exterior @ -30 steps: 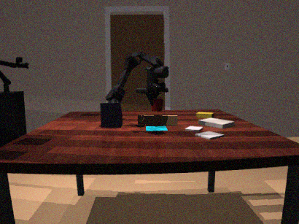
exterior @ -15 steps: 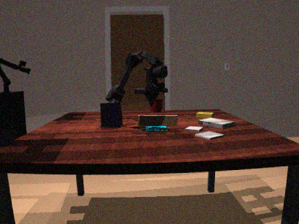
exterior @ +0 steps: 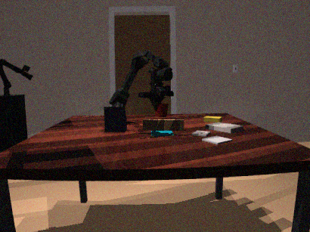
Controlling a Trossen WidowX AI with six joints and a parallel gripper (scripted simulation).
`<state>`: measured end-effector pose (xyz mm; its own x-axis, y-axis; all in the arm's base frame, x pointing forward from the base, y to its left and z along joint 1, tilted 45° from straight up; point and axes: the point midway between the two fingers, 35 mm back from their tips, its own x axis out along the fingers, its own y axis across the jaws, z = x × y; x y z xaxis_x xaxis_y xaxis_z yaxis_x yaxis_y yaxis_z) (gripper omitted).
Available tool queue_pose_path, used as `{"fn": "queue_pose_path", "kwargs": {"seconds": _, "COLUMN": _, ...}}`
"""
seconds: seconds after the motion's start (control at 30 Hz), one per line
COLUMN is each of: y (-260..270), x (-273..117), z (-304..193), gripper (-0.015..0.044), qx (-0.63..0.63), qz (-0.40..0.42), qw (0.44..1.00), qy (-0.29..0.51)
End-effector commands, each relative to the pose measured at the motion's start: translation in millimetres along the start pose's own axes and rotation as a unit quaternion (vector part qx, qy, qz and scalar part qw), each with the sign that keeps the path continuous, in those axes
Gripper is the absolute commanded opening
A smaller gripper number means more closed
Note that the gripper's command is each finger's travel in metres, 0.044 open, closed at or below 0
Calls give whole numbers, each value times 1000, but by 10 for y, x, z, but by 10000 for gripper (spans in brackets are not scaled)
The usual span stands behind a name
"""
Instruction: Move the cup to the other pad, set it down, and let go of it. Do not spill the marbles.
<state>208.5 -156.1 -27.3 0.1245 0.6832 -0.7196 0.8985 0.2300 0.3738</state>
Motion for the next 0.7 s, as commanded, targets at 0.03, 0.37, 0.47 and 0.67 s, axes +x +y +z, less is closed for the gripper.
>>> {"fn": "queue_pose_path", "kwargs": {"seconds": 0.03, "y": -29, "x": 13, "z": 55, "gripper": 0, "qx": -2, "qz": -1, "qw": 1000, "qy": -1}}
{"fn": "queue_pose_path", "kwargs": {"seconds": 0.37, "y": -23, "x": 144, "z": 59, "gripper": 0, "qx": -3, "qz": -1, "qw": 1000, "qy": -1}}
{"fn": "queue_pose_path", "kwargs": {"seconds": 0.47, "y": -21, "x": 193, "z": 64, "gripper": 0, "qx": -3, "qz": -1, "qw": 1000, "qy": -1}}
{"fn": "queue_pose_path", "kwargs": {"seconds": 0.67, "y": -18, "x": 294, "z": 72, "gripper": 0, "qx": -3, "qz": -1, "qw": 1000, "qy": -1}}
